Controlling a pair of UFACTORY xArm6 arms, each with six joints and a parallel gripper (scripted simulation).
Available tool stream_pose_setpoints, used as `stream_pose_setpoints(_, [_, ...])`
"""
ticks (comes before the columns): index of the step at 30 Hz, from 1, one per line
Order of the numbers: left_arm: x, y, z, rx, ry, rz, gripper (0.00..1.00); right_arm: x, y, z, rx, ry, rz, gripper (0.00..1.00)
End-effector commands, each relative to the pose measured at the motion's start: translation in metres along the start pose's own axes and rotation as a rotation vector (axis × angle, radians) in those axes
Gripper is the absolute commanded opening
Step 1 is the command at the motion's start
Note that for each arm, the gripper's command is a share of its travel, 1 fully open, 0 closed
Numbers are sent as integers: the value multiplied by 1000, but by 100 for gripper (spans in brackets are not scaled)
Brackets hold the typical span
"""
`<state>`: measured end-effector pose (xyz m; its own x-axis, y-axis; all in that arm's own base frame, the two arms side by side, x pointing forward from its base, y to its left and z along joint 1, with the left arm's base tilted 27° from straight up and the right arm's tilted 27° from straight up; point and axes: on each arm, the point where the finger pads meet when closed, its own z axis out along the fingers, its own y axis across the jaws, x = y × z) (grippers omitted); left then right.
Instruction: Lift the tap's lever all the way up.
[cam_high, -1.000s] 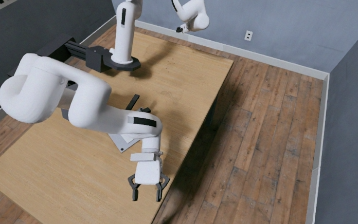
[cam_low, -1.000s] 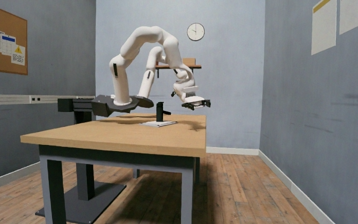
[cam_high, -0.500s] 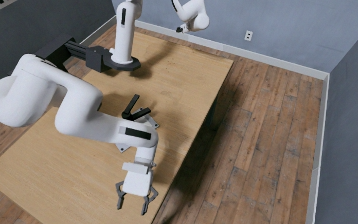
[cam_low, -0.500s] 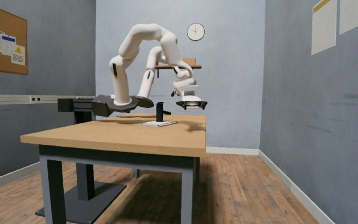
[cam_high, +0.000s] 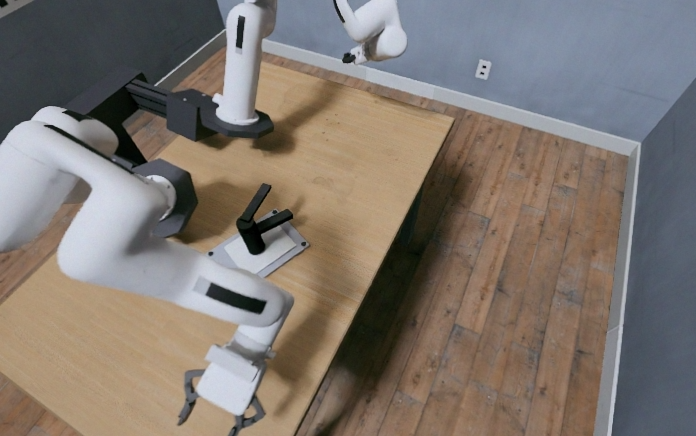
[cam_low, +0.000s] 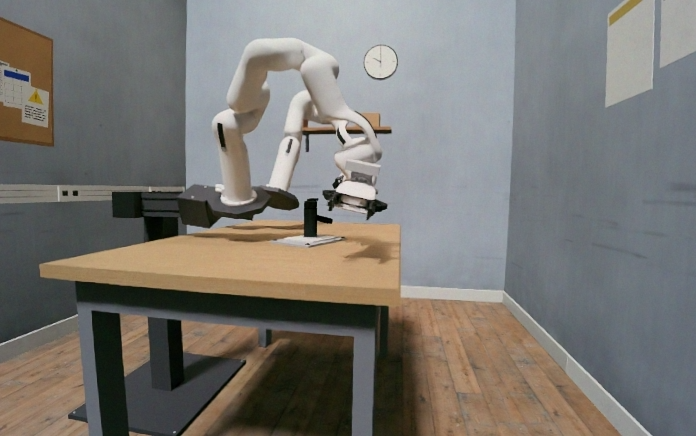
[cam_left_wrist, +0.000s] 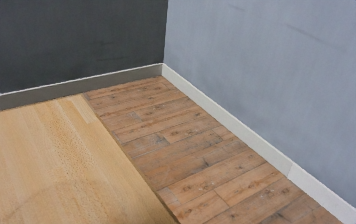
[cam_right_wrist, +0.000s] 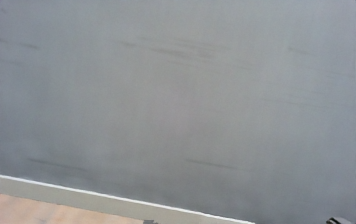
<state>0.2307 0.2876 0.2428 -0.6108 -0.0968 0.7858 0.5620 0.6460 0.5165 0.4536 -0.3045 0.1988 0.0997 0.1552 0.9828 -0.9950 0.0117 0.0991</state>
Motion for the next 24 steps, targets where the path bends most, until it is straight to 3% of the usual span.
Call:
stream_pose_setpoints(1, [0, 1, -1, -1, -1, -2, 100, 6, 44, 40, -160, -91, -102, 100])
stream_pose_setpoints(4, [0, 1, -1, -1, -1, -2, 100, 6, 52, 46, -184, -109, -117, 100])
stream_pose_setpoints(11, [0, 1, -1, -1, -1, -2, 100, 9, 108, 79, -345, -254, -219, 100])
stream_pose_setpoints(16, [0, 1, -1, -1, -1, -2, 100, 9, 134, 91, -408, -329, -258, 100])
stream_pose_setpoints(19, [0, 1, -1, -1, -1, -2, 100, 10, 159, 100, -465, -410, -292, 100])
stream_pose_setpoints(21, [0, 1, -1, -1, -1, -2, 100, 10, 159, 100, -465, -410, -292, 100])
stream_pose_setpoints(24, [0, 1, -1, -1, -1, -2, 100, 11, 185, 108, -517, -496, -322, 100])
